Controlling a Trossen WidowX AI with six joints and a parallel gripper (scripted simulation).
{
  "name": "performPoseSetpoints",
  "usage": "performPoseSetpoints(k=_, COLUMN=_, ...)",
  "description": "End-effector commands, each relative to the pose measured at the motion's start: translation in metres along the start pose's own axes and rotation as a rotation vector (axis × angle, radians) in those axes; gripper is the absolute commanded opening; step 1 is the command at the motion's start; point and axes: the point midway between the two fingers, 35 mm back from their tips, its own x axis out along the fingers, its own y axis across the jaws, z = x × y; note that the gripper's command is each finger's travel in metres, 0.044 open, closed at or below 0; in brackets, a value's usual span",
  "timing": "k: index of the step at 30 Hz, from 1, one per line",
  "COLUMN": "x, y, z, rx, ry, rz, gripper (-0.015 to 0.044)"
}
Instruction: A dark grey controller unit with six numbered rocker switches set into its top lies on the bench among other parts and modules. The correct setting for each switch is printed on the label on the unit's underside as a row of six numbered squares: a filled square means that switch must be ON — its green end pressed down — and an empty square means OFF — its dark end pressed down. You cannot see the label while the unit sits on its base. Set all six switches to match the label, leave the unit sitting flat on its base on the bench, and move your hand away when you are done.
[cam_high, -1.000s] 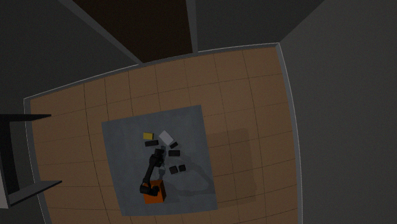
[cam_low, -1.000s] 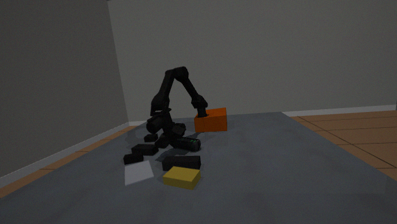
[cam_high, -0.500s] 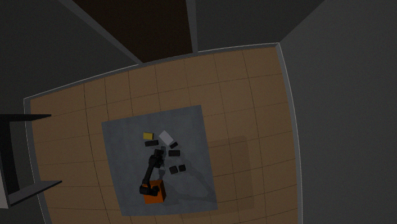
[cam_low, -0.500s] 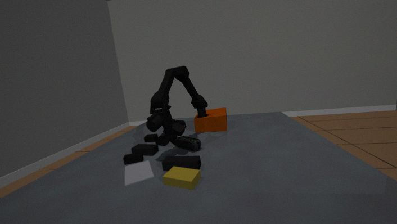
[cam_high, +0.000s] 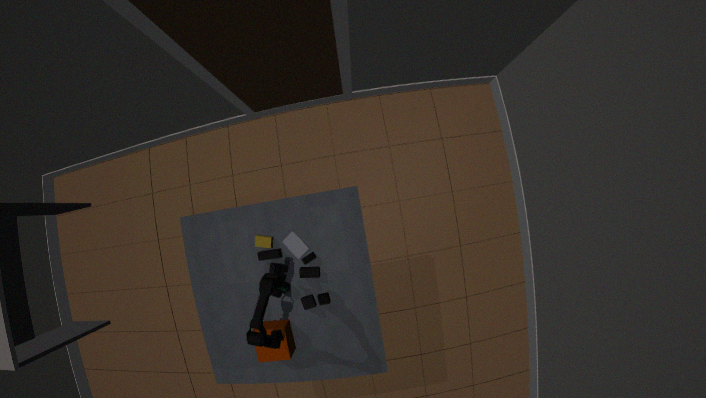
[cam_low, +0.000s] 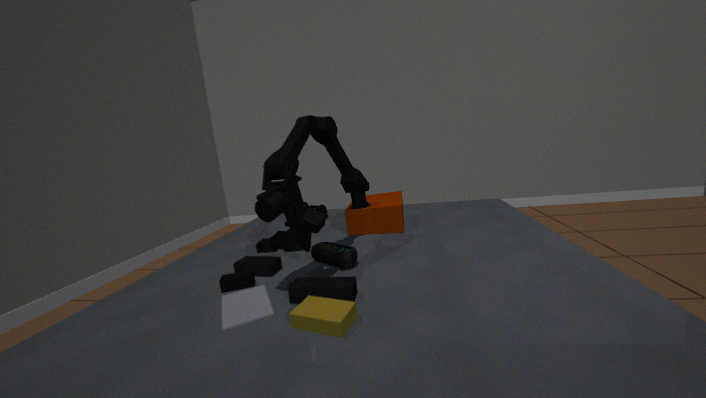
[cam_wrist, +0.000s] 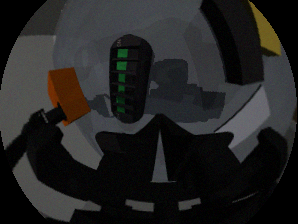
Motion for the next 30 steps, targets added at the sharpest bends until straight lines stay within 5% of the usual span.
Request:
performPoseSetpoints(k=1, x=0.0, y=0.013, z=0.022, rx=0.011, ry=0.033, rz=-0.062, gripper=0.0)
performPoseSetpoints(k=30, x=0.028, y=0.121, z=0.102, rx=0.181, ry=-0.037, rz=-0.538, gripper=0.0)
